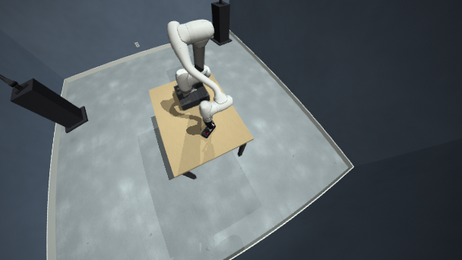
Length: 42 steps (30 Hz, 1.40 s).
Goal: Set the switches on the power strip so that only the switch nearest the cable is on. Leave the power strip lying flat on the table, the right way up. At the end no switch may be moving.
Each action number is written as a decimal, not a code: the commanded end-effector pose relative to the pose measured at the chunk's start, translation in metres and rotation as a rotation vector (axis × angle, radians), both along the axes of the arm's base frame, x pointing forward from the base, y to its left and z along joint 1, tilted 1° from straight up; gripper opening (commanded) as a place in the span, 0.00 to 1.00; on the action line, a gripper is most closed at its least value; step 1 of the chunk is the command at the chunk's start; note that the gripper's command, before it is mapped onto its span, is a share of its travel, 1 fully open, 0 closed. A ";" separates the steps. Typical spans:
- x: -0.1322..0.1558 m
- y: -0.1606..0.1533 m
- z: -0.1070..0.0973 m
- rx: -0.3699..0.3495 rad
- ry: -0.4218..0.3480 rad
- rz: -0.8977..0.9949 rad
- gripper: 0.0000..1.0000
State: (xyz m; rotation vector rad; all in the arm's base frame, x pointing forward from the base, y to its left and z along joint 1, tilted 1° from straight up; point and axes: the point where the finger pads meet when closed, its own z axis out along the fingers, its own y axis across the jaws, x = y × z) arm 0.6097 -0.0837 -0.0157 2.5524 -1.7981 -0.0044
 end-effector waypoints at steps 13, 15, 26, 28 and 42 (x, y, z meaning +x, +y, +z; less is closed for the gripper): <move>0.000 0.000 -0.003 0.000 0.000 0.000 0.00; 0.000 0.000 -0.003 0.000 0.000 0.000 0.00; 0.000 0.000 -0.008 0.000 0.000 0.000 0.00; 0.000 0.000 -0.009 0.000 0.000 0.000 0.00; 0.000 0.000 -0.009 0.000 0.000 0.000 0.00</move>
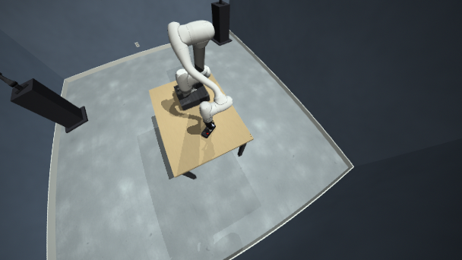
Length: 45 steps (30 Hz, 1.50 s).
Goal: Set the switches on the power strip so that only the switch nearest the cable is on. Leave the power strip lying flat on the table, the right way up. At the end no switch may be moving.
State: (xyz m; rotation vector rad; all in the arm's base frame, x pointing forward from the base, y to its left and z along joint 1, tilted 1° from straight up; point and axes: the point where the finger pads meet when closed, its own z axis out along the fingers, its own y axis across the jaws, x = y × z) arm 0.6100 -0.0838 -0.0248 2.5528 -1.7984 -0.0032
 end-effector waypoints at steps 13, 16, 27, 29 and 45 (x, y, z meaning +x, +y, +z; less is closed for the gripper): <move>0.000 0.000 0.004 0.000 0.001 0.000 0.00; 0.000 0.000 0.010 0.000 0.001 0.000 0.00; 0.000 0.001 0.035 0.000 0.001 0.000 0.00; 0.000 0.001 0.038 0.000 0.001 0.000 0.00; 0.000 0.001 0.039 0.000 0.001 0.000 0.00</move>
